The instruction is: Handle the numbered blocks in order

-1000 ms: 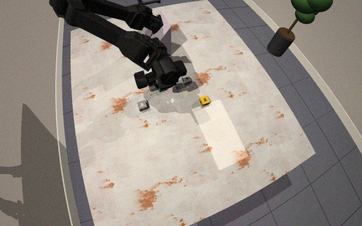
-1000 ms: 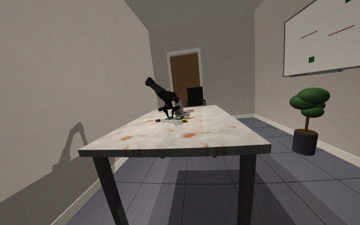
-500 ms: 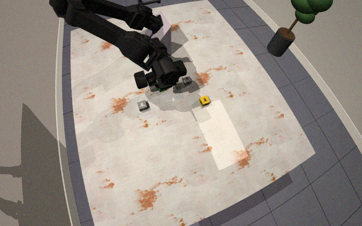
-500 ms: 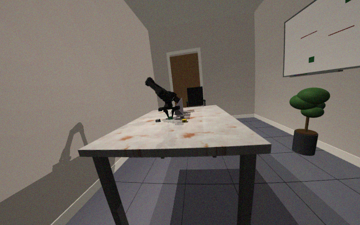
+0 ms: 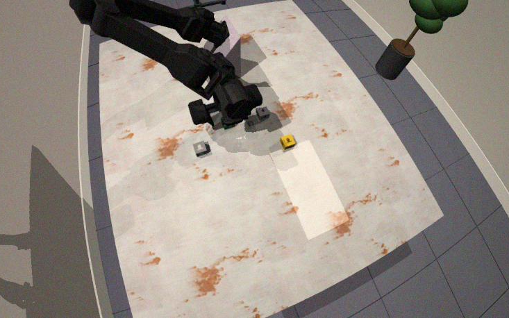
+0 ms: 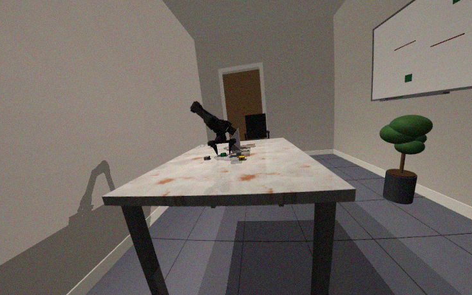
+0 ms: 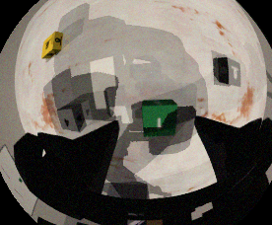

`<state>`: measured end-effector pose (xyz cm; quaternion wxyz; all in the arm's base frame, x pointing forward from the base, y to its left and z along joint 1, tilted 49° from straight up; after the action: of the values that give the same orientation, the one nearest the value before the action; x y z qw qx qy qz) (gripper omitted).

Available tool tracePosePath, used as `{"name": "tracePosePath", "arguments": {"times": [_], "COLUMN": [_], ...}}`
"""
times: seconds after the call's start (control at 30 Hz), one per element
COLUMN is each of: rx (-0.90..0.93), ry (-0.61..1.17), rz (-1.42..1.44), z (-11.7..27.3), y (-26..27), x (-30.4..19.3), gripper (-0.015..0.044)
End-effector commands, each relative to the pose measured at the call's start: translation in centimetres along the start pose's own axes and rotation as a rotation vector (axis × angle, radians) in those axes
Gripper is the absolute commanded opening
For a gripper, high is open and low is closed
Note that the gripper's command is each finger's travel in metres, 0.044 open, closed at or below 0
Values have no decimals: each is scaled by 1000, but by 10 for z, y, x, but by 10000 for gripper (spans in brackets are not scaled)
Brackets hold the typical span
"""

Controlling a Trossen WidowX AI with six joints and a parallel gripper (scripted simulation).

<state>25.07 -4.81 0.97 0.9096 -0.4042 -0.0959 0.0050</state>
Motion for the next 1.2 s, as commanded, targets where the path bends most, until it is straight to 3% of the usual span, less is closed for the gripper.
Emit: {"name": "tracePosePath", "arguments": {"times": [0.0, 0.2, 0.27, 0.43, 0.57, 0.9, 1.17], "rx": [-1, -2, 2, 6, 1, 2, 8], "ry": [-2, -3, -3, -1, -1, -1, -1], "rz": [1, 1, 2, 4, 2, 2, 1], "z": [17, 35, 43, 108, 116, 116, 117], "y": [1, 0, 1, 2, 1, 3, 93], "x": [1, 0, 1, 1, 0, 0, -7], "gripper": [400, 400, 348, 216, 120, 120, 120]}}
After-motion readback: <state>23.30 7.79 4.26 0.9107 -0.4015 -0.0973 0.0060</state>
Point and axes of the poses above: the point midway between the two fingers, 35 mm back from their tips, its own z axis back along the fingers, its own y axis across the jaws, x = y × z, the point moved 1 cm from there along z, back along the fingers, and after that the axes turned 9 degrees about -z, right-handed, at the moved point
